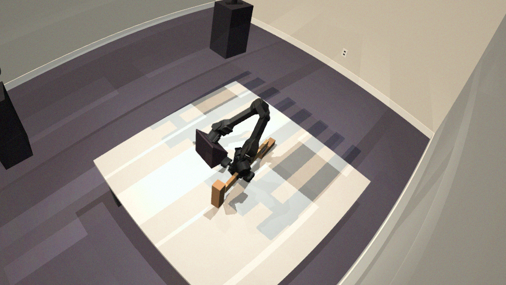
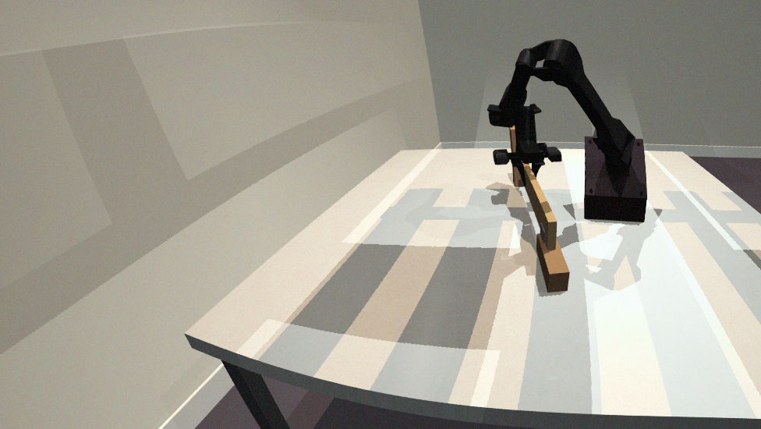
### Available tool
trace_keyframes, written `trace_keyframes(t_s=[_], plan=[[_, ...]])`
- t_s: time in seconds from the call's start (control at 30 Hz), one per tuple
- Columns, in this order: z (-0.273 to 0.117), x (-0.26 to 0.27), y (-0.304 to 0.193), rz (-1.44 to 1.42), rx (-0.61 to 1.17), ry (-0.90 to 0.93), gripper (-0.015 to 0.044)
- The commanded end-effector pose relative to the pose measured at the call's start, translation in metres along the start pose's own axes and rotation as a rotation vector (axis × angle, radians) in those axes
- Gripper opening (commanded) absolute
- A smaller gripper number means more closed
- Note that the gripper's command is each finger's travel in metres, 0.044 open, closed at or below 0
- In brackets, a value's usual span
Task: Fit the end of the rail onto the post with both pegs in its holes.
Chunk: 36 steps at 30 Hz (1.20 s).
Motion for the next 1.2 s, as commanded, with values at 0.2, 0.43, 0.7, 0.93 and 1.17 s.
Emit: trace_keyframes(t_s=[0.2, 0.43, 0.7, 0.93, 1.17], plan=[[-0.0004, -0.0002, -0.0037, 0.002, 0.003, -0.004, 0.0], [-0.0014, -0.0007, -0.0054, 0.002, 0.003, -0.004, 0.0], [-0.0025, -0.0013, -0.0072, 0.002, 0.003, -0.004, 0.0], [-0.003, -0.0017, -0.0089, 0.002, 0.003, -0.004, 0.0], [-0.0023, -0.0022, -0.0106, 0.002, 0.003, -0.004, 0.0]])
Point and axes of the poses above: the point midway between the two fingers, 35 mm back from their tips, its own z axis out along the fingers, its own x axis across the jaws, y = z × x, the point moved 3 cm from there along -z, back along the fingers, and after that the axes turned 10 degrees about z, right-handed, at the moved point
